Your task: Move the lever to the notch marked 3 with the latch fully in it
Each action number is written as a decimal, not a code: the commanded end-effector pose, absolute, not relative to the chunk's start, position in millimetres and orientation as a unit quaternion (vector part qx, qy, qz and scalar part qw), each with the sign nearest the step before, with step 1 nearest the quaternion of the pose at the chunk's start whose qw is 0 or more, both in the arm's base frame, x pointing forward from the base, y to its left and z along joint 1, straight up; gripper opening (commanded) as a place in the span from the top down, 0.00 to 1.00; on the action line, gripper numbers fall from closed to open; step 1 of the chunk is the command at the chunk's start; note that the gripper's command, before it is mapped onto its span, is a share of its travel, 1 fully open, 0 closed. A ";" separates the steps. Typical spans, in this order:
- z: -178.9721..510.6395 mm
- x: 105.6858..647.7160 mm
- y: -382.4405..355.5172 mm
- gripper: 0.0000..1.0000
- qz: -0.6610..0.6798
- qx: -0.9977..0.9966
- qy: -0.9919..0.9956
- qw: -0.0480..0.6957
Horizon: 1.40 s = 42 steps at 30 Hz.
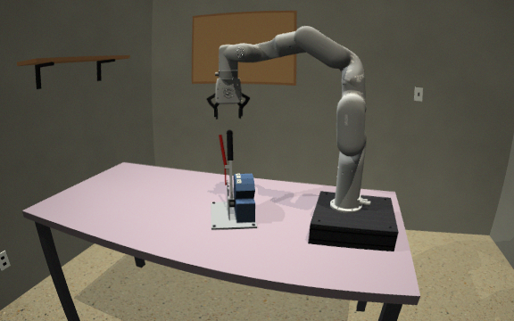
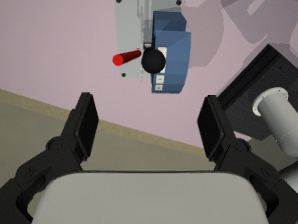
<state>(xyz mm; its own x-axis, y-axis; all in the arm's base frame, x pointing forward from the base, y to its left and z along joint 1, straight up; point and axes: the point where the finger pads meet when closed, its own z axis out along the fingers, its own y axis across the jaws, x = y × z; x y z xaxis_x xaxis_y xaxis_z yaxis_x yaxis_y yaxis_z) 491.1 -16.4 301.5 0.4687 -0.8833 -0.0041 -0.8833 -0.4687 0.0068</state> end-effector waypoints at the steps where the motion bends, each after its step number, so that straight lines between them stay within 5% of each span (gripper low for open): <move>1: 302.8 491.8 -16.4 0.00 -0.001 0.857 -0.515 0.001; 42: 276.1 492.1 -16.1 0.00 -0.002 0.857 -0.515 0.001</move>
